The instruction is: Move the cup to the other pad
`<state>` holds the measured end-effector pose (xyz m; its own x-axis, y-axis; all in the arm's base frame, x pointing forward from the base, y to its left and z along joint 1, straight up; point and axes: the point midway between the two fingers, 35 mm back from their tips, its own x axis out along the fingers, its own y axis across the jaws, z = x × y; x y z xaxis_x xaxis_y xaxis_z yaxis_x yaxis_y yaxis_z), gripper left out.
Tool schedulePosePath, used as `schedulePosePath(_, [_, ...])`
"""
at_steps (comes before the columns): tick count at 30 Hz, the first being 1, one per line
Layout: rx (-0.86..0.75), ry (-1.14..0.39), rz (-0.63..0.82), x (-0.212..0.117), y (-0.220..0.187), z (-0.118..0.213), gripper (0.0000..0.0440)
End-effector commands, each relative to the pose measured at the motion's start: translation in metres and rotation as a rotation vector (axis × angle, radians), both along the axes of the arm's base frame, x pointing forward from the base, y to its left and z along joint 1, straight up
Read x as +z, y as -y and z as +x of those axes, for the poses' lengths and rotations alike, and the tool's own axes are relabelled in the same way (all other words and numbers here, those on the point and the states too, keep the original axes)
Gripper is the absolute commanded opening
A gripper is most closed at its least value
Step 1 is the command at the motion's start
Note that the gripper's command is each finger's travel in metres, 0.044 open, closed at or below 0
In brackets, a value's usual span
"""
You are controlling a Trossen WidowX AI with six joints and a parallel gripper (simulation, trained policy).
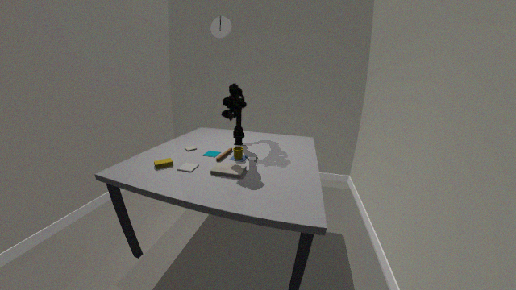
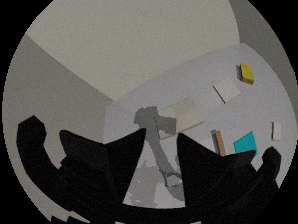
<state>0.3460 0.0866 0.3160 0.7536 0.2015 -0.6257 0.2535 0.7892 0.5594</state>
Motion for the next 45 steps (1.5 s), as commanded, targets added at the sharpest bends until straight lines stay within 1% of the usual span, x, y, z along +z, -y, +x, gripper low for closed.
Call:
schedulePosePath(1, [-0.013, -0.053, 0.028, -0.004, -0.005, 0.000, 0.0165])
schedulePosePath(11, [-0.077, -0.221, 0.078, -0.020, -0.015, -0.004, 0.0157])
schedulePosePath(19, [-0.129, -0.356, 0.081, -0.039, -0.018, -0.009, 0.0142])
schedulePosePath(29, [-0.186, -0.522, 0.035, -0.070, -0.016, -0.017, 0.0156])
schedulePosePath(45, [-0.255, -0.775, -0.077, -0.116, -0.010, -0.038, 0.0168])
